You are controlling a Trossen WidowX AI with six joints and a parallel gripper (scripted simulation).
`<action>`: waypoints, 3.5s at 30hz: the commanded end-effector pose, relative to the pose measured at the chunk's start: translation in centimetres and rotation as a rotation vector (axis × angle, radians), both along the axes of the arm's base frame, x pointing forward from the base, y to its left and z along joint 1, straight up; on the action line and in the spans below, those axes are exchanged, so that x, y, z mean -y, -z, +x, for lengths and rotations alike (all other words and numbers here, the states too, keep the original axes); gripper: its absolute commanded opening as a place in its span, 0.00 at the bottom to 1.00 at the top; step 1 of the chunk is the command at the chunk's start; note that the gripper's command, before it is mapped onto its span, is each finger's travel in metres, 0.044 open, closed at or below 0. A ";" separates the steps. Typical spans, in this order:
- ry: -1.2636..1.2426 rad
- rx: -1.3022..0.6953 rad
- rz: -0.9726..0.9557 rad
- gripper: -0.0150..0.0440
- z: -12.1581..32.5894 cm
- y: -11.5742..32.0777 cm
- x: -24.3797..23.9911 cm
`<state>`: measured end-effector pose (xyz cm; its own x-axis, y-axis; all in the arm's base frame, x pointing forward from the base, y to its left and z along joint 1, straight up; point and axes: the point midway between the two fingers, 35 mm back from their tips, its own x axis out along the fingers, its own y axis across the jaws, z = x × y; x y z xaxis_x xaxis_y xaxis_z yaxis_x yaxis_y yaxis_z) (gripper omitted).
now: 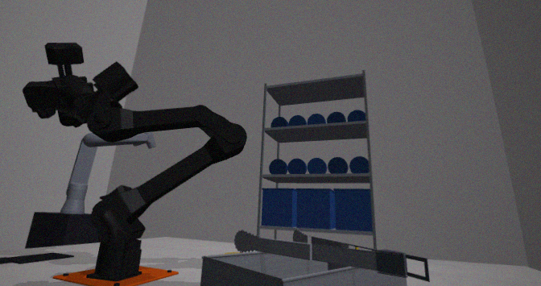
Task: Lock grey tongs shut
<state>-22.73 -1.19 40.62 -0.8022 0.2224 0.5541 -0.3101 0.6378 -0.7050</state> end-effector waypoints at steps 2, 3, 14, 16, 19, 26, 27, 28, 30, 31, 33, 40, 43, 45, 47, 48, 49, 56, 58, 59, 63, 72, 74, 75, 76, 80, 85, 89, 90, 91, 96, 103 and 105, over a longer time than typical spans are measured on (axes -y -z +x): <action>-0.012 0.003 -0.003 1.00 -0.1 0.0 0.2; -0.036 0.008 -0.010 1.00 -0.3 0.0 0.7; -0.699 0.246 -0.218 1.00 -1.6 1.0 14.7; -0.820 0.320 -0.260 1.00 -0.9 1.5 17.8; -0.988 0.440 -0.319 1.00 0.9 2.3 22.1; -1.292 0.710 -0.387 1.00 7.3 4.1 29.9; -1.324 0.751 -0.395 1.00 8.3 4.4 30.8; -1.358 0.802 -0.407 1.00 9.4 4.8 31.7; -1.432 0.914 -0.430 1.00 12.2 5.5 33.5; -1.470 0.970 -0.441 1.00 13.7 5.9 34.3; -1.523 1.089 -0.459 1.00 16.7 6.7 35.6; -1.591 1.542 -0.446 1.00 28.4 10.1 37.7; -1.593 1.694 -0.421 1.00 32.6 11.2 37.0; -1.570 1.795 -0.415 1.00 35.4 12.0 36.5; -1.538 1.904 -0.389 1.00 38.5 12.8 35.7; -1.512 1.963 -0.378 1.00 40.1 13.3 35.1; -1.477 2.022 -0.365 1.00 41.6 13.7 34.5; -1.241 2.314 -0.222 1.00 51.0 16.6 28.3; -1.135 2.376 -0.183 1.00 53.2 17.5 26.0; -1.089 2.399 -0.177 1.00 54.3 17.8 24.8; -0.902 2.444 -0.063 1.00 57.8 19.6 19.0; -0.385 2.306 -0.008 1.00 61.0 22.9 3.4; -0.320 2.238 -0.020 1.00 60.7 23.3 0.2; -0.305 2.218 -0.025 1.00 60.6 23.4 -0.6; -0.300 2.211 -0.027 1.00 60.5 23.5 -0.9; -0.300 2.211 -0.027 1.00 60.5 23.5 -0.9; -0.302 2.209 -0.027 1.00 60.9 23.5 -0.4; -0.303 2.209 -0.027 1.00 61.0 23.5 -0.3; -0.303 2.209 -0.027 1.00 61.0 23.5 -0.3; -0.303 2.209 -0.027 1.00 61.0 23.5 -0.1; -0.303 2.209 -0.027 1.00 61.1 23.9 -0.1; -0.303 2.209 -0.027 1.00 61.3 25.0 -0.1; -0.303 2.209 -0.027 1.00 61.3 25.3 -0.1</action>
<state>38.55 -1.13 15.84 0.0391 -0.0044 -0.9992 0.6903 0.7232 0.0239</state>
